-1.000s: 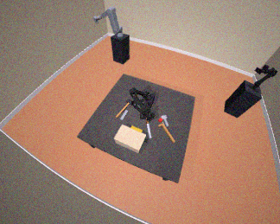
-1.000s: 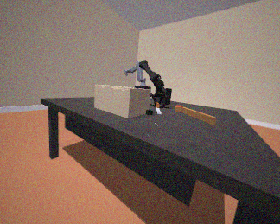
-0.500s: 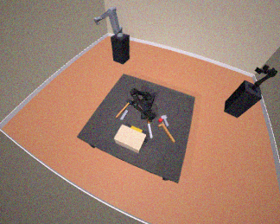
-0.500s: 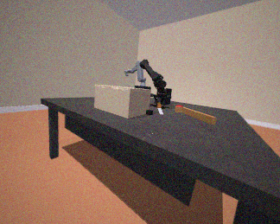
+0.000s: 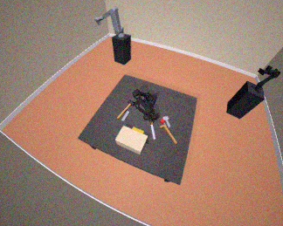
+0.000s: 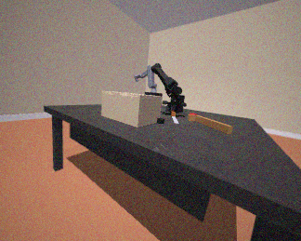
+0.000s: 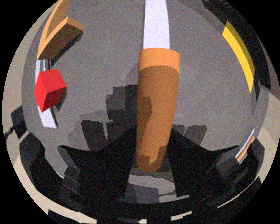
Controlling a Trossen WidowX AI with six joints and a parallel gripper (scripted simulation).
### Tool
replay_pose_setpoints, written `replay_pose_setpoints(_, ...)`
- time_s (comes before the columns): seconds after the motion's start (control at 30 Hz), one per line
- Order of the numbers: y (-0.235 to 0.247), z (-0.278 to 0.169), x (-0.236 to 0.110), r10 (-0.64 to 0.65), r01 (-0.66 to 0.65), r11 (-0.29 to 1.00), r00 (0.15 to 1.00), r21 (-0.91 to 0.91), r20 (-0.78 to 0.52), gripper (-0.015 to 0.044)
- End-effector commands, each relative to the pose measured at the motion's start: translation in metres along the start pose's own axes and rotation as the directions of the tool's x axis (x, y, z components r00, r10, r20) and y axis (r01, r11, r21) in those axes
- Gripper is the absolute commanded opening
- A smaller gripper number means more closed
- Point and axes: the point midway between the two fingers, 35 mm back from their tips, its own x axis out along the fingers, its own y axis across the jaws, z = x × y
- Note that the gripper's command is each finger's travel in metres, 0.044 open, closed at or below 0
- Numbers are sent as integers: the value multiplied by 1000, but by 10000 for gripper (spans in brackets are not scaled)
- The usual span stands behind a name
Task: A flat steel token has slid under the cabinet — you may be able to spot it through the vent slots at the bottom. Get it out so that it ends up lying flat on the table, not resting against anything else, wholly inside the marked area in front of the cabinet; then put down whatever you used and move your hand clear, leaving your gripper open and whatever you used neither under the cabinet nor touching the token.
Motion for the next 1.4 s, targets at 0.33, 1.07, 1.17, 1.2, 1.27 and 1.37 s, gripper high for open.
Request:
replay_pose_setpoints(0.33,10,4,0,4,-4,1000,1000,7,2,0)
replay_pose_setpoints(1.07,12,3,0,4,-4,985,1000,171,2,0)
replay_pose_setpoints(1.17,13,3,0,4,-4,981,1000,193,2,0)
replay_pose_setpoints(1.2,13,3,0,4,-4,980,1000,201,2,0)
replay_pose_setpoints(1.27,13,3,0,4,-4,976,1000,216,2,0)
replay_pose_setpoints(1.37,13,3,0,4,-4,971,1000,239,2,0)
